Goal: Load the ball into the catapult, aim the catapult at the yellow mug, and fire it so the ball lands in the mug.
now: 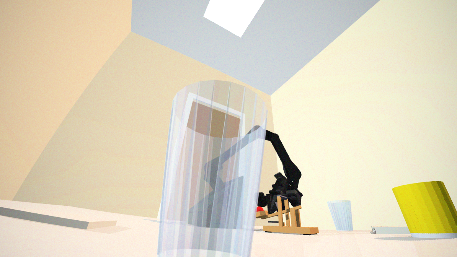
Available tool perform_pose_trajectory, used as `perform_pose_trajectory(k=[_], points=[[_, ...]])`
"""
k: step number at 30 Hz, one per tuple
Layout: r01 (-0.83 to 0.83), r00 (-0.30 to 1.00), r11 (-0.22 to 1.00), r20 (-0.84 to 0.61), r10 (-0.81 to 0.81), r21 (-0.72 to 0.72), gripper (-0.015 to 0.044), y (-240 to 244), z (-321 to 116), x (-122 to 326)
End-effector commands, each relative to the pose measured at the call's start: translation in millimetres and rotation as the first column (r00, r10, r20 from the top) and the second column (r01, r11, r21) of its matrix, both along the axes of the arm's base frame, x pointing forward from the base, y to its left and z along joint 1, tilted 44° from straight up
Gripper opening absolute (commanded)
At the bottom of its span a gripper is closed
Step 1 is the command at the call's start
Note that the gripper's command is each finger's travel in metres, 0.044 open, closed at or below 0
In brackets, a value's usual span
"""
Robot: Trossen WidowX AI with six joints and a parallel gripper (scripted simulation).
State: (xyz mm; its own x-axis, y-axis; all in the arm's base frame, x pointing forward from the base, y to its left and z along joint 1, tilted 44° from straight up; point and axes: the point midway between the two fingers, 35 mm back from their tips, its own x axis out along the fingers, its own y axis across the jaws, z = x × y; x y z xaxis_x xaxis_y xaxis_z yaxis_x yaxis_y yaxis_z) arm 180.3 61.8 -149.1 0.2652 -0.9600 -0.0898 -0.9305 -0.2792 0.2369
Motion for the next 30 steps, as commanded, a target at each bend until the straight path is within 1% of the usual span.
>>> perform_pose_trajectory(k=[1,13,17,21,23,25,27,30], points=[[-0.003,1.000,1.000,-0.014,0.003,-0.007,0.0000,-7.8,-5.8,-1.1],[-0.006,1.000,1.000,-0.028,0.006,-0.009,0.0000,-19.0,-15.6,-2.7],[-0.008,0.999,0.999,-0.039,0.009,0.032,0.0000,-32.4,-27.9,-2.4],[-0.008,0.999,0.999,-0.039,0.009,0.033,0.0000,-29.8,-27.3,-2.2],[-0.012,0.999,0.999,-0.043,0.013,0.036,0.0000,-9.3,-21.7,-1.7],[-0.017,0.999,0.999,-0.049,0.019,0.039,0.0000,23.5,-10.4,-4.9],[-0.022,0.998,0.999,-0.055,0.024,0.040,0.0000,56.0,3.9,-12.9],[-0.027,0.998,0.999,-0.060,0.029,0.039,0.0000,87.9,21.2,-26.1]])
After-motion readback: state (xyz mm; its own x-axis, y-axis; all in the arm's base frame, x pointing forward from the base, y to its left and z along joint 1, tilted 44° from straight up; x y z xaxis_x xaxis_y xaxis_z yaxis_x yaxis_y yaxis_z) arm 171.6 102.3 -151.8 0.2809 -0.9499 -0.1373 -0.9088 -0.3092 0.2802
